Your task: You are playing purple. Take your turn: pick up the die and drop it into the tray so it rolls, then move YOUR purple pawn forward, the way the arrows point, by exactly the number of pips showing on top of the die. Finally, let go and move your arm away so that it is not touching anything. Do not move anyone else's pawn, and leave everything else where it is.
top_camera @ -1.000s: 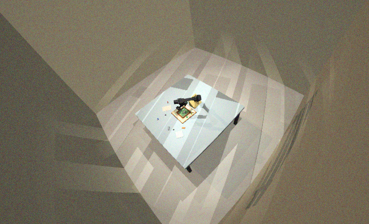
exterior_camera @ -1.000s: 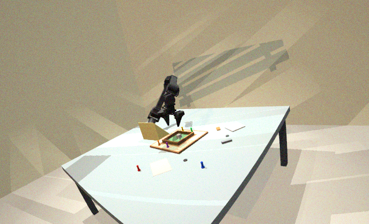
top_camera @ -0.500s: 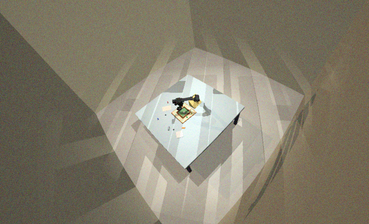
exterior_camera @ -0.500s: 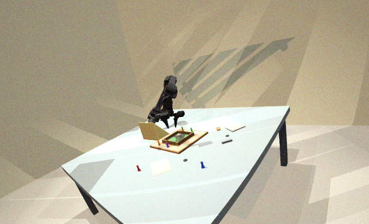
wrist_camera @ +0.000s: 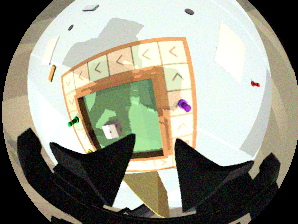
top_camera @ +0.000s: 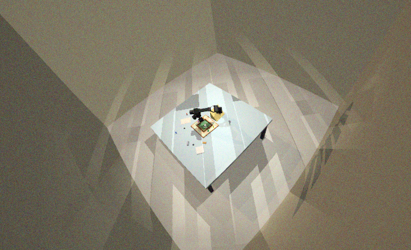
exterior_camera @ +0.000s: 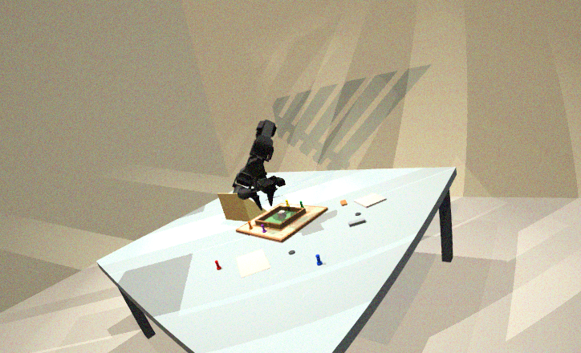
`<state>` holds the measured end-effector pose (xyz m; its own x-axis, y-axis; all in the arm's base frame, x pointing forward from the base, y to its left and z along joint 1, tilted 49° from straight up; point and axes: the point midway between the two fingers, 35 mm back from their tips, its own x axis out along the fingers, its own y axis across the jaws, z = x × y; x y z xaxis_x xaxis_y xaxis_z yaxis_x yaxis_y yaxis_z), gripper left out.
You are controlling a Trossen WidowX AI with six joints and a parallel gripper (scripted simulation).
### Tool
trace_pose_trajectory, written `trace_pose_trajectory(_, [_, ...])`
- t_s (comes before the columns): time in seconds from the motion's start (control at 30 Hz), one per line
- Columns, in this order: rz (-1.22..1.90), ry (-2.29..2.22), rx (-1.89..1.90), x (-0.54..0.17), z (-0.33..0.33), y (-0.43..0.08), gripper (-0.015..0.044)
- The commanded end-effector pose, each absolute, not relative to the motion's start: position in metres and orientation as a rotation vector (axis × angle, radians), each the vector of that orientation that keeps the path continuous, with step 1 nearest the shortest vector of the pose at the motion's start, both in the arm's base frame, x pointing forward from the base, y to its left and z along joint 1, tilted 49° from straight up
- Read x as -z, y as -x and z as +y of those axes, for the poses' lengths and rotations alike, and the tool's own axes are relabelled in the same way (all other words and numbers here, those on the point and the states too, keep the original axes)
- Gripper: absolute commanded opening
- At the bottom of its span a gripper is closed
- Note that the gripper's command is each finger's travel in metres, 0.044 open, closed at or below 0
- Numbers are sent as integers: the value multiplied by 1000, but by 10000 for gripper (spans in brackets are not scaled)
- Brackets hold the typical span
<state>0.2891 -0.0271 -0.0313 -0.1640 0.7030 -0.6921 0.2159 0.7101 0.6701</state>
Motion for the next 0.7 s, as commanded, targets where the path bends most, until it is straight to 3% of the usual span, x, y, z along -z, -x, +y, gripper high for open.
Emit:
trace_pose_trajectory(0.0, [1323,-196,-1094,72,-48,-297,200])
trace_pose_trajectory(0.17, [1189,-41,-1229,80,-51,-297,200])
trace_pose_trajectory(0.67, [1186,-38,-1231,80,-51,-298,200])
